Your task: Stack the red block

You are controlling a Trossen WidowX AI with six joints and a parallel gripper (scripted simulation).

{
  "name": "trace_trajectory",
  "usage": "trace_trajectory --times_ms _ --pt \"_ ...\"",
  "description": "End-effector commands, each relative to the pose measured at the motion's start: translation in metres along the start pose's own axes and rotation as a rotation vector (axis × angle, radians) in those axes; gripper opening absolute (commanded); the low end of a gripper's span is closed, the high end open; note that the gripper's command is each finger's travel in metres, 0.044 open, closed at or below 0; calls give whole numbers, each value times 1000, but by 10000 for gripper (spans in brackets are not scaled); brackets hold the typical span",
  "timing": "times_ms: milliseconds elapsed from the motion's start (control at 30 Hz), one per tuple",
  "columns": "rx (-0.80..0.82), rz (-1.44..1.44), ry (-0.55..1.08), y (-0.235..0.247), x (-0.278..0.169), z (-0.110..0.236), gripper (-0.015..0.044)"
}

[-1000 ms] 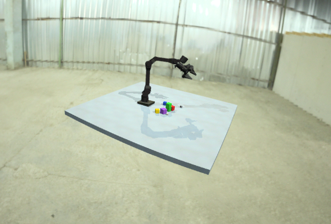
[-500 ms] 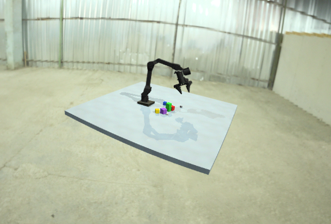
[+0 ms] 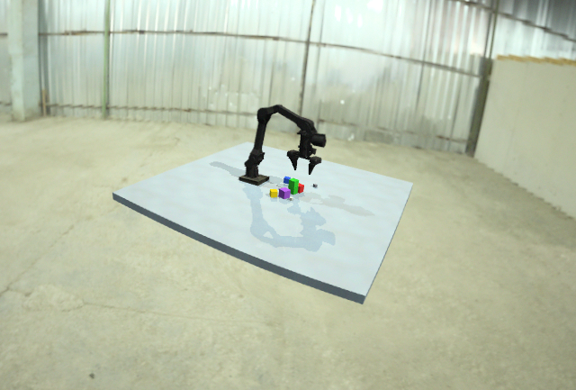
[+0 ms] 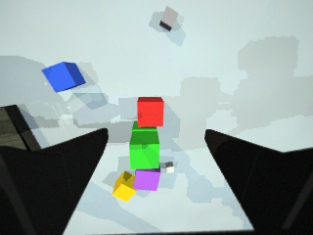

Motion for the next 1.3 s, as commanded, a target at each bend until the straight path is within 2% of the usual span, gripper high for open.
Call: trace_trajectory --times_ms 0,167,433,1267 --pt "25 9 -10 3 -3 -2 440" --pt "25 9 -10 3 -3 -7 440" --pt "25 9 -11 4 -3 -53 440" --pt "25 9 -11 4 -4 -83 440"
Point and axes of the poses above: the point midway between the two fingers, 35 mm back from their tips, its own z axis back along the fingers, its own y axis across the jaws, x = y × z, the point moved 4 cm from there along z, back along the fingers, and after that the axes turned 6 degrees about z, right-handed, at the moved point
